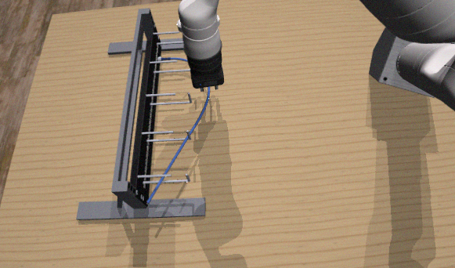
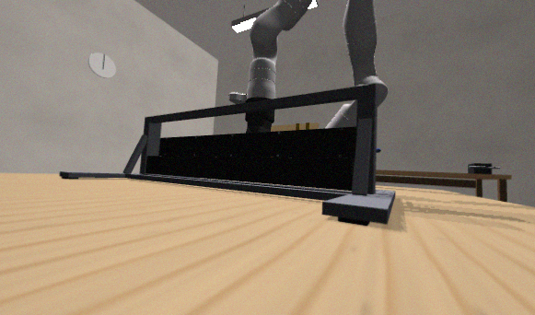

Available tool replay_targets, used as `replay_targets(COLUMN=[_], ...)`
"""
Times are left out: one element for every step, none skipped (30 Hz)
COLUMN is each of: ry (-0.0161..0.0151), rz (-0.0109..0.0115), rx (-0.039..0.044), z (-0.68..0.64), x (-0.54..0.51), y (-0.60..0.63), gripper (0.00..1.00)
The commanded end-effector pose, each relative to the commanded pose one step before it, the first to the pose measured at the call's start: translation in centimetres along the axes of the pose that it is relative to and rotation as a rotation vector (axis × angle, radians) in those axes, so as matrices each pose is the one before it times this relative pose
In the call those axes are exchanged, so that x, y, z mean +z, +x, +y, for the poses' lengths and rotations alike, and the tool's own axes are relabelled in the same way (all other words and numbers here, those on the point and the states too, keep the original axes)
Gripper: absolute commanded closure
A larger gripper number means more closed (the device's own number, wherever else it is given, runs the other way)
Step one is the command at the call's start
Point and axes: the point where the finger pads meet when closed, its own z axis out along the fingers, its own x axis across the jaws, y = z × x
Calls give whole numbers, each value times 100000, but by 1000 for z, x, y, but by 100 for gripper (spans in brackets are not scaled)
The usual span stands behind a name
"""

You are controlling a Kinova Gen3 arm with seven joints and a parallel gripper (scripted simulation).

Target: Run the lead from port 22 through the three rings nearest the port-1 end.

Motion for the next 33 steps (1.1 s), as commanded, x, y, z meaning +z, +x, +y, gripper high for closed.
replay_targets(ry=[139,0,0,0,0,0,0,0,0,0,0,0,0,0,0,0,0,0,0,0,0,0,0,0,0,0,0,0,0,0,0,0,0], rz=[-136,0,0,0,0,0,0,0,0,0,0,0,0,0,0,0,0,0,0,0,0,0,0,0,0,0,0,0,0,0,0,0,0], rx=[17,0,0,0,0,0,0,0,0,0,0,0,0,0,0,0,0,0,0,0,0,0,0,0,0,0,0,0,0,0,0,0,0], z=[-58,0,0,0,0,0,0,0,0,0,0,0,0,0,0,0,0,0,0,0,0,0,0,0,0,0,0,0,0,0,0,0,0], x=[-80,0,0,0,0,0,0,0,0,0,0,0,0,0,0,0,0,0,0,0,0,0,0,0,0,0,0,0,0,0,0,0,0], y=[-41,0,0,0,0,0,0,0,0,0,0,0,0,0,0,0,0,0,0,0,0,0,0,0,0,0,0,0,0,0,0,0,0], gripper=[33,33,33,33,33,33,33,33,33,33,33,33,33,33,33,33,33,33,33,33,33,33,33,33,33,33,33,33,33,100,100,100,100])
